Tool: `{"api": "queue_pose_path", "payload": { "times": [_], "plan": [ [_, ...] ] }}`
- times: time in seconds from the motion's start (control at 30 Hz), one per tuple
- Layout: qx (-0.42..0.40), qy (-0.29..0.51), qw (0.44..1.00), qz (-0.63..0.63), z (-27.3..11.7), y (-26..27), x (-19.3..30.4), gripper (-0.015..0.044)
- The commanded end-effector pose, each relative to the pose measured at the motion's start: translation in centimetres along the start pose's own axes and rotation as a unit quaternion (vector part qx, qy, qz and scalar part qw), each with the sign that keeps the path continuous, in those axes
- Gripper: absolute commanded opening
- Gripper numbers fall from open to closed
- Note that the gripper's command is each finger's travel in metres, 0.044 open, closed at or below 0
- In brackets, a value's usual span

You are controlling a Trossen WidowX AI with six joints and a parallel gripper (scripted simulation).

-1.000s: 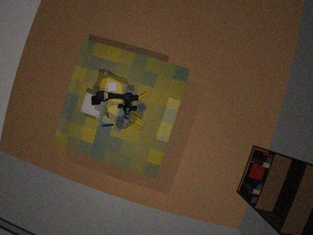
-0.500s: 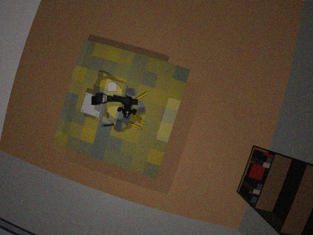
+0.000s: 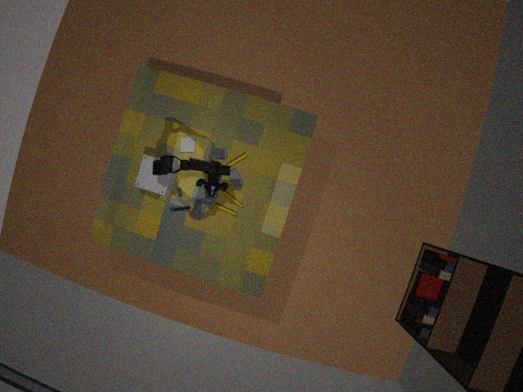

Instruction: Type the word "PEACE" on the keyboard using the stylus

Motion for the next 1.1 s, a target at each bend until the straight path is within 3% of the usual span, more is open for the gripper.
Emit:
{"api": "queue_pose_path", "payload": {
  "times": [0.0, 1.07],
  "plan": [
    [-0.001, 0.003, 1.0, -0.005, 0.25, 0.12, -0.31, 0.0081],
    [-0.001, 0.003, 1.0, -0.005, 0.69, 0.27, -1.04, 0.0081]
  ]
}}
Point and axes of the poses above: the point midway between the two fingers, 35 mm back from their tips, its own z axis out along the fingers, its own y axis across the jaws, x = y × z, the point moved 6 cm from there along -z, back along the fingers, and after that the axes turned 11 degrees about z, right-handed, at the moved point
